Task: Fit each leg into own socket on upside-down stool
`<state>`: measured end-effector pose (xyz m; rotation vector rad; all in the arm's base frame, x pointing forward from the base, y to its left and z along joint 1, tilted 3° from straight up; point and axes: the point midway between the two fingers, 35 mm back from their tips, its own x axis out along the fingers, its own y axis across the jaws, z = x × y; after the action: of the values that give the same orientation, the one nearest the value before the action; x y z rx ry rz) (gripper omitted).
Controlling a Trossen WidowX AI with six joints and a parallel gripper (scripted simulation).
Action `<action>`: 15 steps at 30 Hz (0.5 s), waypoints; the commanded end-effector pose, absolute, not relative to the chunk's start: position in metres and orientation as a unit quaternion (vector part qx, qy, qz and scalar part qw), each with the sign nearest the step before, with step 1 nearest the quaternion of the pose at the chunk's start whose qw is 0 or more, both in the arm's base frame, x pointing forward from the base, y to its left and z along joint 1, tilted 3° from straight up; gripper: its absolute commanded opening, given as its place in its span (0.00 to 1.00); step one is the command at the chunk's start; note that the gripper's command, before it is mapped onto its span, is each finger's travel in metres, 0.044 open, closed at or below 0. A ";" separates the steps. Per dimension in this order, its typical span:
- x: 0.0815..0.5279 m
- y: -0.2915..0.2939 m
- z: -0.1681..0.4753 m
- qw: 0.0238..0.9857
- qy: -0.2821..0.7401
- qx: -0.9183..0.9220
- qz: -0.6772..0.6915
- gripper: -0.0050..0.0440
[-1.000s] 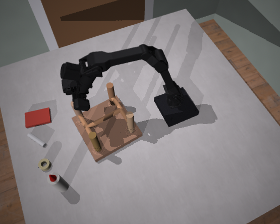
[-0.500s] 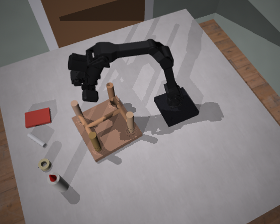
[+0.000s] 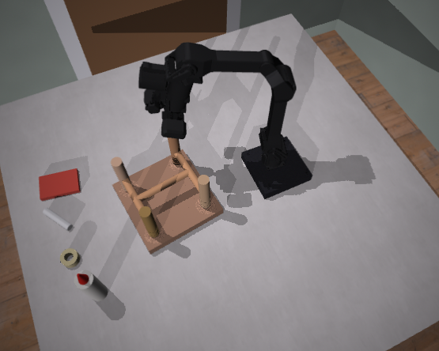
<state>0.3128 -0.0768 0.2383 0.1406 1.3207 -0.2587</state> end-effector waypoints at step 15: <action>0.305 -0.078 0.209 0.774 0.617 0.069 -0.123 0.10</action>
<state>0.3072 -0.0778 0.2121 0.1473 1.3426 -0.2639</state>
